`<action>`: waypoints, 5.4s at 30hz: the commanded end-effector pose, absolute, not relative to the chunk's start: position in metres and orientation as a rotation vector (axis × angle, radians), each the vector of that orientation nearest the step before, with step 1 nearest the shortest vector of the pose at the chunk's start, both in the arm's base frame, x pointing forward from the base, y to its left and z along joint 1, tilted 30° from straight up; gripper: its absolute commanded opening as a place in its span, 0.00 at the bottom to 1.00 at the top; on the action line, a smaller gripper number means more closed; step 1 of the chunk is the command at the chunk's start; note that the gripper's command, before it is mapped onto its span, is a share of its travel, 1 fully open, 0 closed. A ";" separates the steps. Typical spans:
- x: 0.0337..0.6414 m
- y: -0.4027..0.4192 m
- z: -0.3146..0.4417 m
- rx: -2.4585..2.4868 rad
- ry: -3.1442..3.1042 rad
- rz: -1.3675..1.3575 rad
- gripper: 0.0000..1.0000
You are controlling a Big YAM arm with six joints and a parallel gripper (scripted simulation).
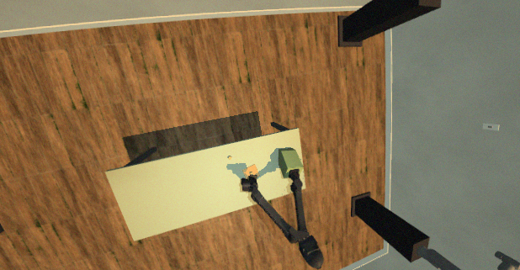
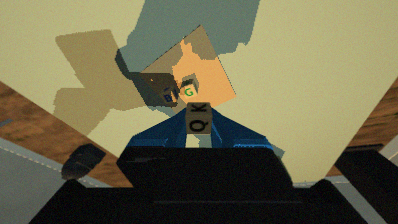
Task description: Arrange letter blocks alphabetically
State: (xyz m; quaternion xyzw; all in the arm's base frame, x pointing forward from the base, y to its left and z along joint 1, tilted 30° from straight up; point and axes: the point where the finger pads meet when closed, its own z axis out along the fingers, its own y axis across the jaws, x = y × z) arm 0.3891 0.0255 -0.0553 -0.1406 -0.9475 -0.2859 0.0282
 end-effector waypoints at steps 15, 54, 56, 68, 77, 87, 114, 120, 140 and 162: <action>0.387 0.013 -0.056 -1.572 -2.316 -0.723 0.22; 0.398 0.063 -0.144 -1.924 -2.011 -0.621 0.22; 0.398 0.065 -0.145 -1.924 -2.012 -0.622 0.22; 0.398 0.061 -0.138 -1.937 -2.004 -0.630 0.22; 0.398 0.061 -0.138 -1.937 -2.004 -0.631 0.22; 0.398 0.062 -0.138 -1.936 -2.005 -0.631 0.22; 0.400 0.067 -0.135 -1.925 -2.017 -0.633 0.22; 0.400 0.067 -0.135 -1.923 -2.019 -0.633 0.22; 0.402 0.067 -0.134 -1.925 -2.019 -0.635 0.22; 0.404 0.067 -0.134 -1.922 -2.022 -0.636 0.22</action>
